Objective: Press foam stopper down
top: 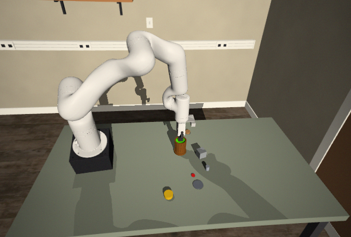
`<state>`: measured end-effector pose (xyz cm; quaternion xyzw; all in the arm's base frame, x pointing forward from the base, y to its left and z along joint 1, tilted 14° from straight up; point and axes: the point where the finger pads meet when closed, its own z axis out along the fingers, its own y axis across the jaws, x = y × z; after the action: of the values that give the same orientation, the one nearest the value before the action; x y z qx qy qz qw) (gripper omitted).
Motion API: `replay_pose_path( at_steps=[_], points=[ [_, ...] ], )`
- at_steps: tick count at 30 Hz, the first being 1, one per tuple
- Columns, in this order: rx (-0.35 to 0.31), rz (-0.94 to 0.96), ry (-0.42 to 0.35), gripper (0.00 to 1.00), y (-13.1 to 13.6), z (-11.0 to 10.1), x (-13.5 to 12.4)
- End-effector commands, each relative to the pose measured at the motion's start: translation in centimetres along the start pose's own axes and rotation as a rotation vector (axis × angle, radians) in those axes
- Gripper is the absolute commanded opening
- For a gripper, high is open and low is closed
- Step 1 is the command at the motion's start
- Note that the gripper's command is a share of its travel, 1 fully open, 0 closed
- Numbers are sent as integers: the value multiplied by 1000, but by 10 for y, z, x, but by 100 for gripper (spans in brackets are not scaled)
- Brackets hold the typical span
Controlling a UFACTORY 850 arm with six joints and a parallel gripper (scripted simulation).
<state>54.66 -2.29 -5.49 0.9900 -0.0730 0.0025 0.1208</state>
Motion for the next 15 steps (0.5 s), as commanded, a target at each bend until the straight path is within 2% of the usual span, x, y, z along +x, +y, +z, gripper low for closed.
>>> replay_pose_path(
  at_steps=[1, 15],
  points=[
    [0, 0, 2, 0, 0, -3, 1],
    [0, 0, 2, 0, 0, -10, 1]
  ],
)
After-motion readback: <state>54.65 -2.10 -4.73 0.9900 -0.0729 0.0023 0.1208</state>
